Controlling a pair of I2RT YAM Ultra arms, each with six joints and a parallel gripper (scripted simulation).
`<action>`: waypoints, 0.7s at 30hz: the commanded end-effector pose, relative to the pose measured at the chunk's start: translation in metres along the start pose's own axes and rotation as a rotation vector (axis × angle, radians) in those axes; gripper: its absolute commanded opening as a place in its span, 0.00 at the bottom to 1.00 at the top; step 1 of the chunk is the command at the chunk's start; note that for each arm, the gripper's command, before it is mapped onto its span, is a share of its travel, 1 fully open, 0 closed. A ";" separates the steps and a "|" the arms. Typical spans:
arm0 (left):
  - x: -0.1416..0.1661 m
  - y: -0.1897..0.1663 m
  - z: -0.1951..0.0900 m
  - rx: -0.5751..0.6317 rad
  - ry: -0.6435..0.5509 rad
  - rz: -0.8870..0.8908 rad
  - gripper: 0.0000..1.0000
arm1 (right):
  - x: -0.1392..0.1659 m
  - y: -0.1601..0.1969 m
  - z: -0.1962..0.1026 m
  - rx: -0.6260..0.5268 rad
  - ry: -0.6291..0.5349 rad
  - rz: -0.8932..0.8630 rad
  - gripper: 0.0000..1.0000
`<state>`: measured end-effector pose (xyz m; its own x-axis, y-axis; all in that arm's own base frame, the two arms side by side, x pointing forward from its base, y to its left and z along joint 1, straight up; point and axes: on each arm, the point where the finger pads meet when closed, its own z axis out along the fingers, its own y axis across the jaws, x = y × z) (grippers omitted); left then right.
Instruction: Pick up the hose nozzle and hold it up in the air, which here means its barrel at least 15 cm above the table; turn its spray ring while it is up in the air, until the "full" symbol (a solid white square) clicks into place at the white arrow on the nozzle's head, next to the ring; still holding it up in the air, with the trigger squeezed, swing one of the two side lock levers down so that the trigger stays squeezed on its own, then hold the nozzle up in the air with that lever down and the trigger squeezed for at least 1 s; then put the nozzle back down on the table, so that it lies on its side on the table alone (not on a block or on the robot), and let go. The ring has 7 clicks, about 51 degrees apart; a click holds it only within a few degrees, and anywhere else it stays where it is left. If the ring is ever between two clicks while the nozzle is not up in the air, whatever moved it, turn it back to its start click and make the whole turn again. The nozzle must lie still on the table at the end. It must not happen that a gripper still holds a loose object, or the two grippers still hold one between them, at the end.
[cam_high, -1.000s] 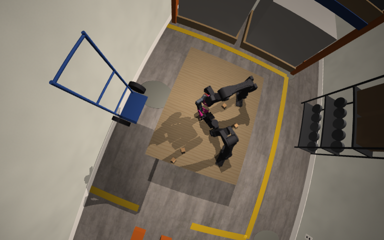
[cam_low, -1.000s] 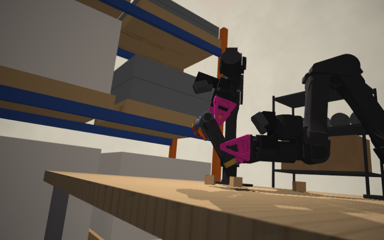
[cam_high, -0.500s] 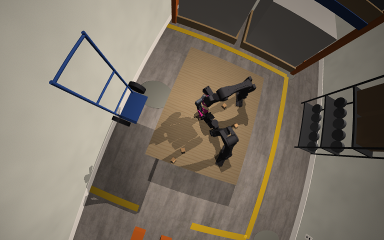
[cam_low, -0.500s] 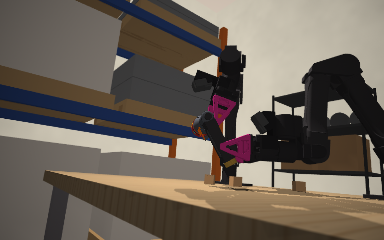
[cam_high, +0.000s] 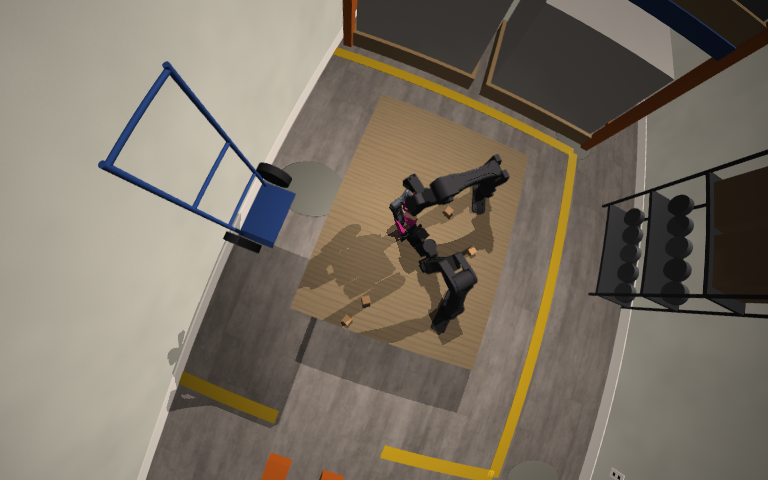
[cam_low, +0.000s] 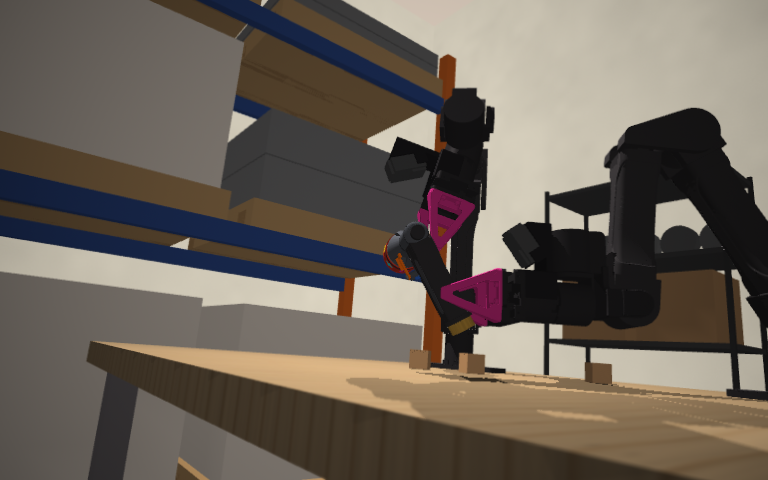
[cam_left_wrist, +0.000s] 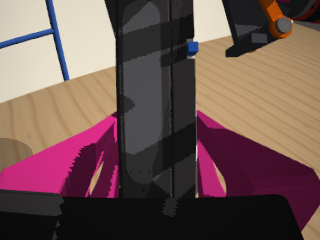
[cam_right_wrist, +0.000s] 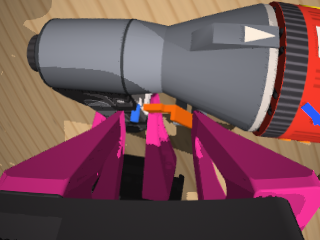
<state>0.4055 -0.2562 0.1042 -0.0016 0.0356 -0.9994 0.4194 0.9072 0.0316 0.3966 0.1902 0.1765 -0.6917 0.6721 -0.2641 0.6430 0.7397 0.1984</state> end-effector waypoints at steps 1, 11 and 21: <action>-0.047 -0.013 0.009 0.046 -0.163 -0.032 0.35 | -0.007 0.029 -0.016 -0.102 -0.040 0.014 0.37; -0.047 -0.013 0.009 0.046 -0.162 -0.031 0.35 | -0.003 0.037 -0.011 -0.106 -0.042 0.013 0.37; -0.047 -0.013 0.009 0.046 -0.162 -0.031 0.35 | 0.002 0.041 -0.007 -0.116 -0.034 0.014 0.37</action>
<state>0.4056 -0.2559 0.1045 -0.0009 0.0350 -0.9994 0.4180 0.9079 0.0314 0.3983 0.1991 0.1710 -0.6905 0.6705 -0.2713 0.6440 0.7407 0.1916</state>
